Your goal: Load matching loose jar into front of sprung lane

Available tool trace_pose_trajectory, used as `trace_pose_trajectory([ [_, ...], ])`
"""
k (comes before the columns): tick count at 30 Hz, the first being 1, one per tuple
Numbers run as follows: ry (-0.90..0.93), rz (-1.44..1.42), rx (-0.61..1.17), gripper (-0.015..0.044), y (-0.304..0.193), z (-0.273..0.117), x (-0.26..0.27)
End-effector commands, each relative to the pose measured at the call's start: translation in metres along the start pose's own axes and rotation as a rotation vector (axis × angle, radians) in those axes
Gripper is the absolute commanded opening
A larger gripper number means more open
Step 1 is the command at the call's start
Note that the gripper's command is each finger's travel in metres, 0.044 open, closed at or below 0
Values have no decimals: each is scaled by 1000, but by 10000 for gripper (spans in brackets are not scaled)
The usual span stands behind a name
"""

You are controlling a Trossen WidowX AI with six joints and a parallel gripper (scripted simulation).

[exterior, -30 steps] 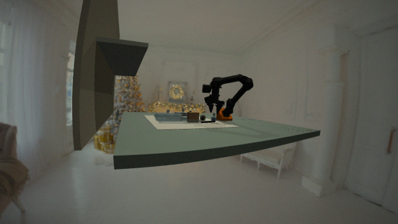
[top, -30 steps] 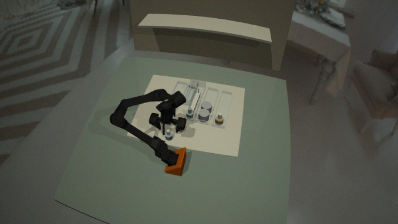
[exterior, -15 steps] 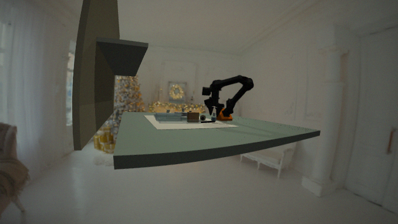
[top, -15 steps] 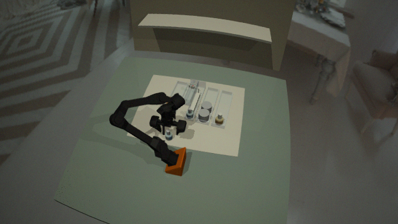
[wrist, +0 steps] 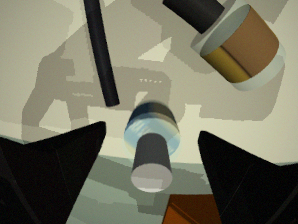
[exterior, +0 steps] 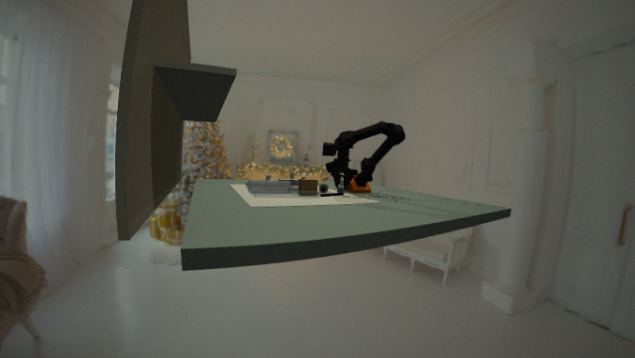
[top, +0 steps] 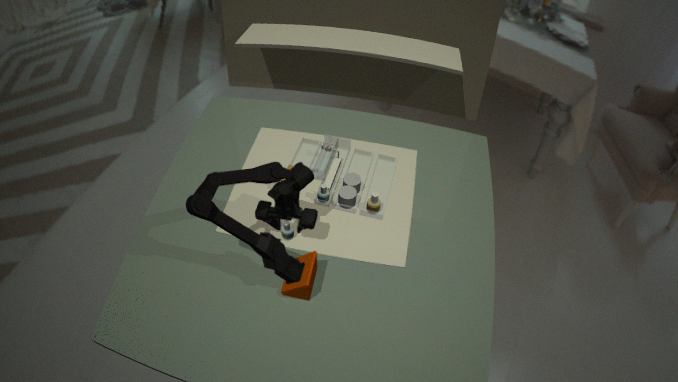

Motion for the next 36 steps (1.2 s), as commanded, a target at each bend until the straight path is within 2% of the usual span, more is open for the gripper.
trace_pose_trajectory([
  [1,6,9,3,256,-2,2,0],
  [4,6,9,3,177,-2,2,0],
  [10,6,9,3,138,-2,2,0],
  [15,0,18,-2,6,0,-10,-1],
  [32,-8,67,-24,0,-5,-100,-1],
  [36,-7,69,-25,0,-6,-103,-1],
])
Point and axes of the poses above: the point midway between the two fingers, 35 mm back from their tips, its own z axis out along the fingers, its own x axis across the jaws, y = z × x, the point moved 5 cm from there along -z, back along the fingers, and after that the axes turned 2 degrees about -z, right-handed, at the moved point
